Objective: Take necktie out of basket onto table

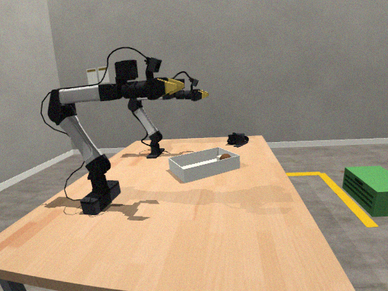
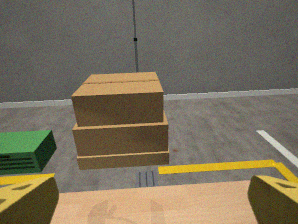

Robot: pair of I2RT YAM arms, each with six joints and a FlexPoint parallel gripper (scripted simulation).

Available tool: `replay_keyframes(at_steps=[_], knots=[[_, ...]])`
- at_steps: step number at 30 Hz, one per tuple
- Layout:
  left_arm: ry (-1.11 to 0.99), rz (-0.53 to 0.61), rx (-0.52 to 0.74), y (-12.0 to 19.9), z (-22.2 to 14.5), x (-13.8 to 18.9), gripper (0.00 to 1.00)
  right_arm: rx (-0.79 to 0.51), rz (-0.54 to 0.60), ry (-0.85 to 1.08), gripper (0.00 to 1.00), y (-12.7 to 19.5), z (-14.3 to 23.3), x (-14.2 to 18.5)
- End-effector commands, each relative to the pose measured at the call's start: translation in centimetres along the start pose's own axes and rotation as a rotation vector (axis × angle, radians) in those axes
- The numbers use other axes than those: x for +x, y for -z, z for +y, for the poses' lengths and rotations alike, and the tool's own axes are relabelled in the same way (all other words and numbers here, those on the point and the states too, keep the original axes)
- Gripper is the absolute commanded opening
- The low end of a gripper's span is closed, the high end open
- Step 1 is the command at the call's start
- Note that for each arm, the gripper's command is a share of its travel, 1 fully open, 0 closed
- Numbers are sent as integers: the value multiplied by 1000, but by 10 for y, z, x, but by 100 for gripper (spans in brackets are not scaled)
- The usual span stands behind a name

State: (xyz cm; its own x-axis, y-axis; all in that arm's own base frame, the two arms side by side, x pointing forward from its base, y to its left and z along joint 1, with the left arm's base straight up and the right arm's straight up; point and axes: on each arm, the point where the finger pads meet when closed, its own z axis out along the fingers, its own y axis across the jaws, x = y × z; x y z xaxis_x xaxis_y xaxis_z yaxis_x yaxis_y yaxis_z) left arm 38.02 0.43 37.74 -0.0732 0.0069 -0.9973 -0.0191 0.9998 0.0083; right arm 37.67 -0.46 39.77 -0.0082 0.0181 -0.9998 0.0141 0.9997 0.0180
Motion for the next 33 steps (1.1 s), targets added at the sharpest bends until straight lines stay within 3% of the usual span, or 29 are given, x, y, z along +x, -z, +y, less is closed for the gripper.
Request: replay_keyframes(at_steps=[1, 13, 33], knots=[[-9, -50, 14, 6, -4, -14, 100, 0, 0, 0, 100, 0, 0, 0], [-9, -50, 14, 7, -4, -23, 100, 0, 0, 0, 100, 0, 0, 0], [-9, -49, 14, 10, -4, -76, 100, 0, 0, 0, 100, 0, 0, 0]])
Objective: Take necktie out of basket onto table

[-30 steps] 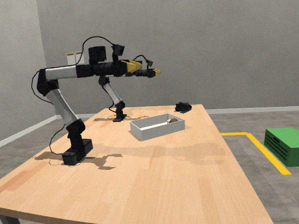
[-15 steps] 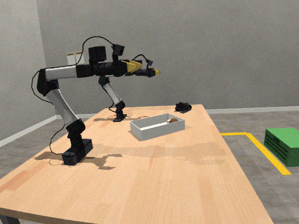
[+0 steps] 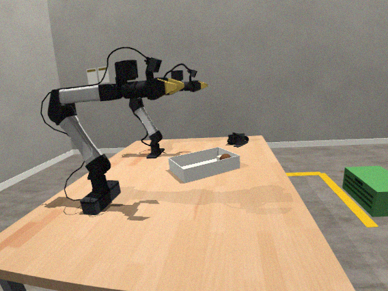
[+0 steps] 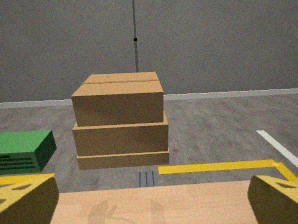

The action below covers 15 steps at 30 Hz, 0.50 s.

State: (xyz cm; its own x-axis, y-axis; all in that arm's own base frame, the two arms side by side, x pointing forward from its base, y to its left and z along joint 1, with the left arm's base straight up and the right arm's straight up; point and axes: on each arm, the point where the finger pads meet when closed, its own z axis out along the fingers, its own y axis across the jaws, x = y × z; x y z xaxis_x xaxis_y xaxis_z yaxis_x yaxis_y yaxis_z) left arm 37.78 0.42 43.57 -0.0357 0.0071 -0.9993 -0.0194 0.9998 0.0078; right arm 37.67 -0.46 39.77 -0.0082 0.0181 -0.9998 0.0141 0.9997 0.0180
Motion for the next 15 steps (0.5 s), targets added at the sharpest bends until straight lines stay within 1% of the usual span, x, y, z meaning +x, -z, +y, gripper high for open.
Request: replay_keyframes(at_steps=[1, 10, 15], knots=[[-10, -12, 15, 3, -4, -21, 100, 0, 0, 0, 100, 0, 0, 0], [-10, -12, 15, 4, -4, -46, 100, 0, 0, 0, 100, 0, 0, 0], [-10, -12, 15, 4, -4, -51, 100, 0, 0, 0, 100, 0, 0, 0]])
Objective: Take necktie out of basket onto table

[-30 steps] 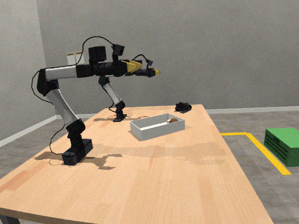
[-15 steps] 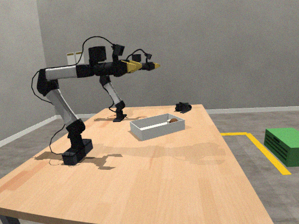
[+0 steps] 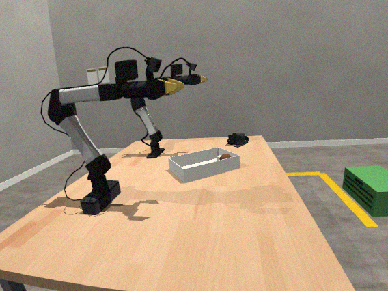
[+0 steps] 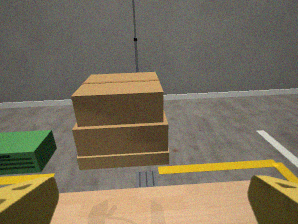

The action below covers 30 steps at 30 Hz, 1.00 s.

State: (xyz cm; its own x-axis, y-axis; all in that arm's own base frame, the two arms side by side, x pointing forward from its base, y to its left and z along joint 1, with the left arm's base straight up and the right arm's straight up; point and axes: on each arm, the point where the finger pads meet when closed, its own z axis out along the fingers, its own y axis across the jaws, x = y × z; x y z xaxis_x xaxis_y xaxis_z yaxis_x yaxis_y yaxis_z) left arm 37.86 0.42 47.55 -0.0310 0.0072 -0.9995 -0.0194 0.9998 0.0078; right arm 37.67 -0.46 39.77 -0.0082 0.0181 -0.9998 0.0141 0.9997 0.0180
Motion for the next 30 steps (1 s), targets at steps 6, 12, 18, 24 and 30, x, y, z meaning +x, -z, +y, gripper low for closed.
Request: replay_keyframes(at_steps=[6, 12, 18, 24, 30], knots=[[-10, -7, 15, 3, -4, -16, 100, 0, 0, 0, 100, 0, 0, 0], [-10, -7, 15, 3, -4, -16, 100, 0, 0, 0, 100, 0, 0, -5], [-10, -7, 15, 3, -4, -16, 100, 0, 0, 0, 100, 0, 0, -13], [-10, -7, 15, 3, -4, -16, 100, 0, 0, 0, 100, 0, 1, -29], [-10, -7, 15, 3, -4, -16, 100, 0, 0, 0, 100, 0, 1, -48]])
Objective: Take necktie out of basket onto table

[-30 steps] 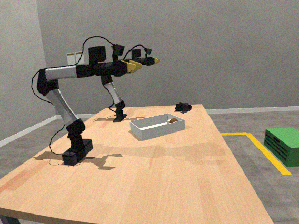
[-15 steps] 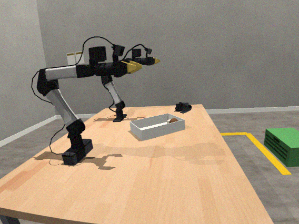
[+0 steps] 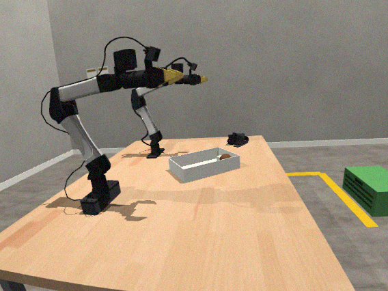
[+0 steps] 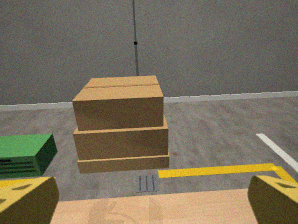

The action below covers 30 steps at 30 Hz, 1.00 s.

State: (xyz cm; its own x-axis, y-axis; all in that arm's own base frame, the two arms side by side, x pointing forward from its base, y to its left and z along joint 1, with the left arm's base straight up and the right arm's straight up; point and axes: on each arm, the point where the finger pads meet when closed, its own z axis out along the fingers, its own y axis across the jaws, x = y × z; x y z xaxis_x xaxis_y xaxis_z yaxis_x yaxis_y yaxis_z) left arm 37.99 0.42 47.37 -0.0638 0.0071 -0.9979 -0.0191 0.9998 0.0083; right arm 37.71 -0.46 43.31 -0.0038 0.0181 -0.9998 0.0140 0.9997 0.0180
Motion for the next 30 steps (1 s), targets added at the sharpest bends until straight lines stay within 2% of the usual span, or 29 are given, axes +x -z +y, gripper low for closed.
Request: replay_keyframes(at_steps=[1, 18, 30], knots=[[-9, -39, 14, 5, -4, -18, 100, 0, 5, 0, 100, 0, 0, -16], [-9, -39, 14, 5, -4, -18, 100, 0, 5, 0, 100, 1, 1, -58], [-9, -39, 14, 5, -4, -17, 100, 0, 5, 0, 100, 1, 1, -64]])
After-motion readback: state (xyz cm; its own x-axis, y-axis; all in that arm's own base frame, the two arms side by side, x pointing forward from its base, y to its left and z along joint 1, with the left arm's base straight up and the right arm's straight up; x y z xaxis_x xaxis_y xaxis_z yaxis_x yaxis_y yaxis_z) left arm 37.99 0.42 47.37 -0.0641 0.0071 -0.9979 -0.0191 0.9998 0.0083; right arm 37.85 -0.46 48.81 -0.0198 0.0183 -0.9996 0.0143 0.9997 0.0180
